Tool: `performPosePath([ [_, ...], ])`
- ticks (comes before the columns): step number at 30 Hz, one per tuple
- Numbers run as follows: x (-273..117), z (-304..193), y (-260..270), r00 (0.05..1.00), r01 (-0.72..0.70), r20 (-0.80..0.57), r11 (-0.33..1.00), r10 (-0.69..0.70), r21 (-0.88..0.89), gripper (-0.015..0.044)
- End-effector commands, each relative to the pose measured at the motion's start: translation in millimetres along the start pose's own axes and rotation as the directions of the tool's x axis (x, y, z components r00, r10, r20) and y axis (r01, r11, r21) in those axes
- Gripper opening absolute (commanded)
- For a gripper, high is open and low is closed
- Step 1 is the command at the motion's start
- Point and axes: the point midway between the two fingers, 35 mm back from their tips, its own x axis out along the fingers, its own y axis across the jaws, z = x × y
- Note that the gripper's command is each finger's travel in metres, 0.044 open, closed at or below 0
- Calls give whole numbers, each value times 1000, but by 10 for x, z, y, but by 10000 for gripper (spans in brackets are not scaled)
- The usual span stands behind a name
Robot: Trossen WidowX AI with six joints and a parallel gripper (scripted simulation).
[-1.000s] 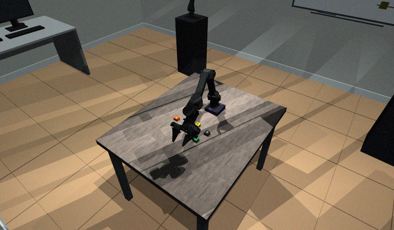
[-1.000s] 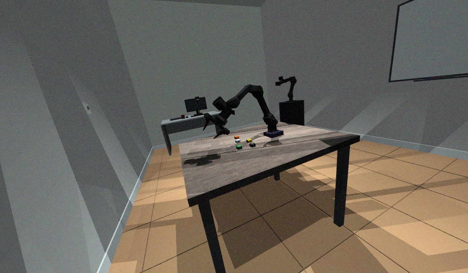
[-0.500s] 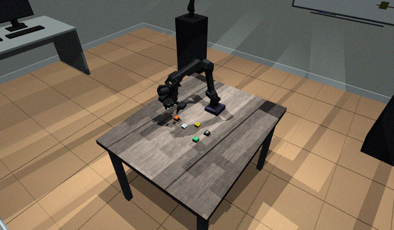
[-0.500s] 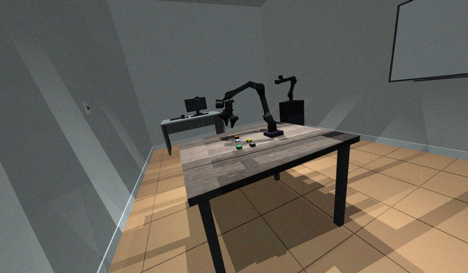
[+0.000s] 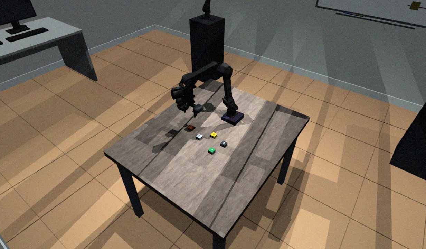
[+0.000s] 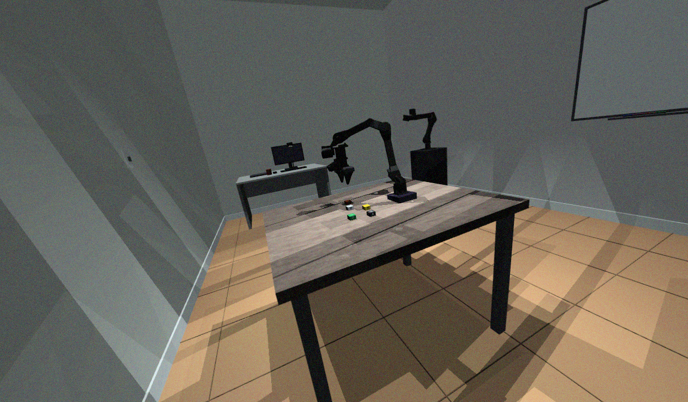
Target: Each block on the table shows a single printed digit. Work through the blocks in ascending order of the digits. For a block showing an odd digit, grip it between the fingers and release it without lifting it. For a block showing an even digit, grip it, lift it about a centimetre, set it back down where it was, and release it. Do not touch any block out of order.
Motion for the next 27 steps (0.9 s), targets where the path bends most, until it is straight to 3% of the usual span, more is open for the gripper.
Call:
performPosePath([
  [1, -2, -4, 9, 1000, -6, 0, 1000, 6, 5, 400],
  [10, -2, 5, 31, 1000, -7, 0, 1000, 7, 5, 400],
  [18, -10, 250, 943, 1000, -15, 2, 1000, 15, 6, 400],
  [27, -11, 252, 966, 1000, -15, 3, 1000, 15, 6, 400],
])
